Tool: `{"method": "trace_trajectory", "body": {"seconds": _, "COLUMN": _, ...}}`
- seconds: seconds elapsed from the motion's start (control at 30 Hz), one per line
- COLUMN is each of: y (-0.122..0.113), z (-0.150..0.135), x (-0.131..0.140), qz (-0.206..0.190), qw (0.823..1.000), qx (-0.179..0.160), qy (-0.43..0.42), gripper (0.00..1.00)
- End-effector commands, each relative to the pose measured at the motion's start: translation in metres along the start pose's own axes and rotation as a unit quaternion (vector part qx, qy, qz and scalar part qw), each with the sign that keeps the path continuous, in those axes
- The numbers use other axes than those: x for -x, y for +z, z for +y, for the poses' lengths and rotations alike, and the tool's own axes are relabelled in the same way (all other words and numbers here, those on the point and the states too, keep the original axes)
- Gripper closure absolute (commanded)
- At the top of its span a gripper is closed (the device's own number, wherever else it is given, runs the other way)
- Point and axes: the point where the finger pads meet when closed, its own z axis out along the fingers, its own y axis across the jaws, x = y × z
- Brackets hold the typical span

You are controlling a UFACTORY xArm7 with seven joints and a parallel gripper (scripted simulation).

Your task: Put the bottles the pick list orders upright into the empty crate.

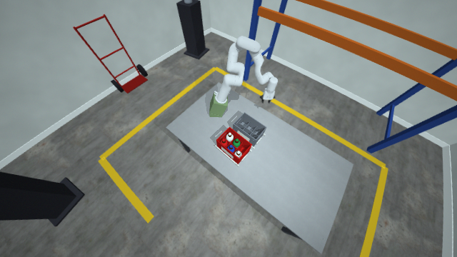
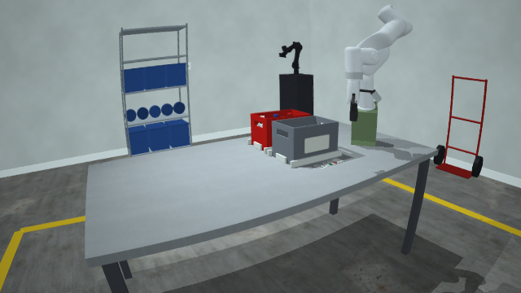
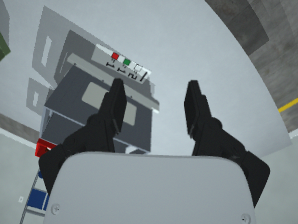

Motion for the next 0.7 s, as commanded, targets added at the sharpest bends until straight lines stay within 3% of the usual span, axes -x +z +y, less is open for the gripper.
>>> {"method": "trace_trajectory", "body": {"seconds": 0.0, "y": -0.001, "z": 0.0011, "x": 0.0004, "qz": -0.003, "qw": 0.997, "qx": -0.002, "qy": 0.078, "gripper": 0.35}}
{"method": "trace_trajectory", "body": {"seconds": 0.33, "y": -0.001, "z": 0.001, "x": 0.0004, "qz": -0.002, "qw": 0.98, "qx": -0.001, "qy": 0.197, "gripper": 0.35}}
{"method": "trace_trajectory", "body": {"seconds": 0.47, "y": -0.001, "z": 0.001, "x": 0.0004, "qz": -0.003, "qw": 0.962, "qx": -0.001, "qy": 0.272, "gripper": 0.35}}
{"method": "trace_trajectory", "body": {"seconds": 0.67, "y": -0.0011, "z": 0.0011, "x": 0.0004, "qz": -0.003, "qw": 0.96, "qx": -0.001, "qy": 0.281, "gripper": 0.35}}
